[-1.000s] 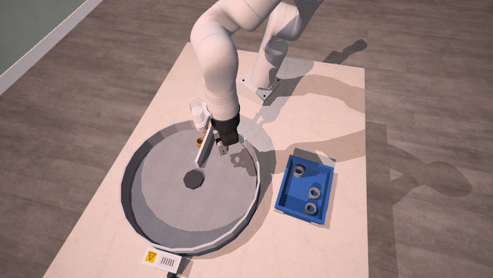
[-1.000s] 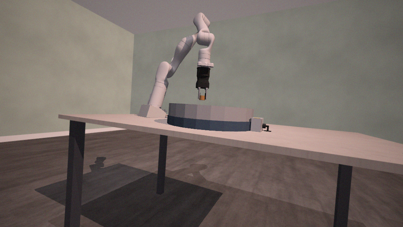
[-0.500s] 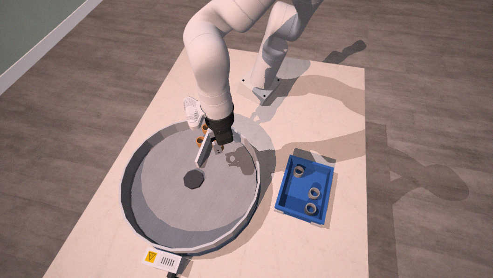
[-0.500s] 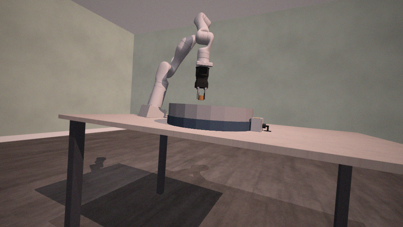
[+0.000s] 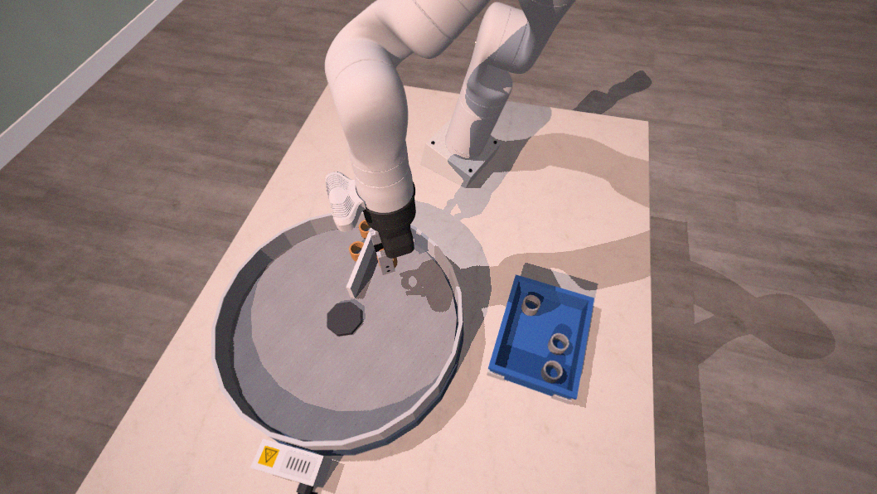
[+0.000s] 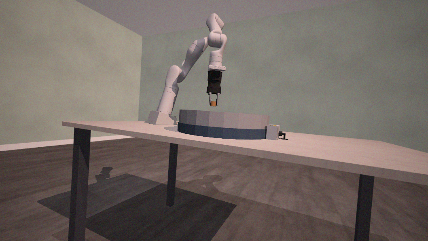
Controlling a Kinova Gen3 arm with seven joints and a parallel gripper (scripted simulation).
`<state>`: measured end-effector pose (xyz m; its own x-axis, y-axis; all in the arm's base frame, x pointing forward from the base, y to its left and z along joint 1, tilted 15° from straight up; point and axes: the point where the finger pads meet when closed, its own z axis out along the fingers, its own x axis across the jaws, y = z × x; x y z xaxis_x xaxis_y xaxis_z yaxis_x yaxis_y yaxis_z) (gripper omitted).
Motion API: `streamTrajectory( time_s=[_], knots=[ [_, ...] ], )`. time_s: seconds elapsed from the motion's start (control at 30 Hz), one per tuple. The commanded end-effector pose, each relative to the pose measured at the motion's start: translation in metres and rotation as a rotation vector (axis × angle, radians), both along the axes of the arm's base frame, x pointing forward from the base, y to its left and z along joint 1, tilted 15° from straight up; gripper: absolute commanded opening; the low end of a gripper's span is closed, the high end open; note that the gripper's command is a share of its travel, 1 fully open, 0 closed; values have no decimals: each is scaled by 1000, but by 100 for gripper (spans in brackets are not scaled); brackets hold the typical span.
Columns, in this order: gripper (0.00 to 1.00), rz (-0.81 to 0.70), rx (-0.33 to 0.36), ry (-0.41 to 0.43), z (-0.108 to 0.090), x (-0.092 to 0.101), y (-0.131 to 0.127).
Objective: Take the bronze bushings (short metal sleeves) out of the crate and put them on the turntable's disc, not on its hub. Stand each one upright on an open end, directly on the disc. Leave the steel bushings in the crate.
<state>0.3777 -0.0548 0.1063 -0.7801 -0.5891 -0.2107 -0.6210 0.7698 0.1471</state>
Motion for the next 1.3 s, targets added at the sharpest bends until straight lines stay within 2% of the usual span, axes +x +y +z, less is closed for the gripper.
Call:
streamTrajectory(
  time_s=[0.0, 0.83, 1.03, 1.27],
  knots=[
    [0, -1, 0, -2, 1, 0, 0],
    [0, -1, 0, -2, 0, 0, 0],
    [0, 0, 0, -2, -23, 2, 5],
    [0, -1, 0, -2, -25, 2, 6]
  ],
)
